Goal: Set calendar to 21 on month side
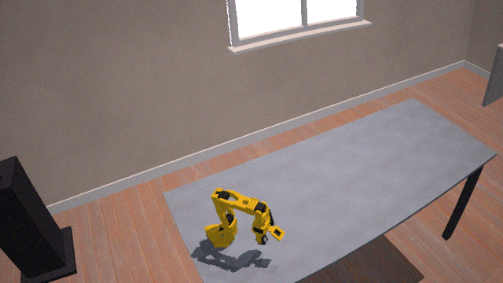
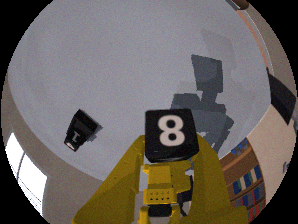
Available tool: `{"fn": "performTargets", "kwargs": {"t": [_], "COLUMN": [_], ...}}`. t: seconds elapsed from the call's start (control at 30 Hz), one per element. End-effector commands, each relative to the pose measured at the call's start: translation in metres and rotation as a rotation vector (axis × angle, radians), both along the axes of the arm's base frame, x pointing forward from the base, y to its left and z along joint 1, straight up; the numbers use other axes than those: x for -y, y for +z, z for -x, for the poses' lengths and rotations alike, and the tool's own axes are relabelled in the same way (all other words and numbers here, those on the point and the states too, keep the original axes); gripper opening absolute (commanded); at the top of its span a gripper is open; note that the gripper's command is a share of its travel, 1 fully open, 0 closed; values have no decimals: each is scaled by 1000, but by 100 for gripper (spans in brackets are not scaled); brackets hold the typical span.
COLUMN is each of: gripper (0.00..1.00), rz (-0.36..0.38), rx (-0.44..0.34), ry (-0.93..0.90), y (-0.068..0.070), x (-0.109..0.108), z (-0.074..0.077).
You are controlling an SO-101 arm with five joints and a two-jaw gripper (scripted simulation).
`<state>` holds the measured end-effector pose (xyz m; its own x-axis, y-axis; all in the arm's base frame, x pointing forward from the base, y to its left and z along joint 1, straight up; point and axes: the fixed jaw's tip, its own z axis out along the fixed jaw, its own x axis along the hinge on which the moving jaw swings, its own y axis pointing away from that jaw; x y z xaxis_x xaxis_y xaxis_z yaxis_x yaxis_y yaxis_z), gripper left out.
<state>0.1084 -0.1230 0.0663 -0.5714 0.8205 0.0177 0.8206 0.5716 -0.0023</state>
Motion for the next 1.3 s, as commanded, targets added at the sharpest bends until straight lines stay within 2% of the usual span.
{"fn": "performTargets", "kwargs": {"t": [0.0, 0.67, 0.8, 1.0, 1.07, 1.27], "gripper": [0, 0, 0, 0, 0, 0], "rz": [38, 49, 89, 195, 195, 302], "rx": [32, 41, 74, 158, 158, 241], "ry": [-2, -2, -1, 1, 1, 2], "y": [6, 6, 5, 3, 3, 3], "x": [2, 3, 5, 12, 12, 19], "z": [-3, -4, -5, -10, -10, -14]}}
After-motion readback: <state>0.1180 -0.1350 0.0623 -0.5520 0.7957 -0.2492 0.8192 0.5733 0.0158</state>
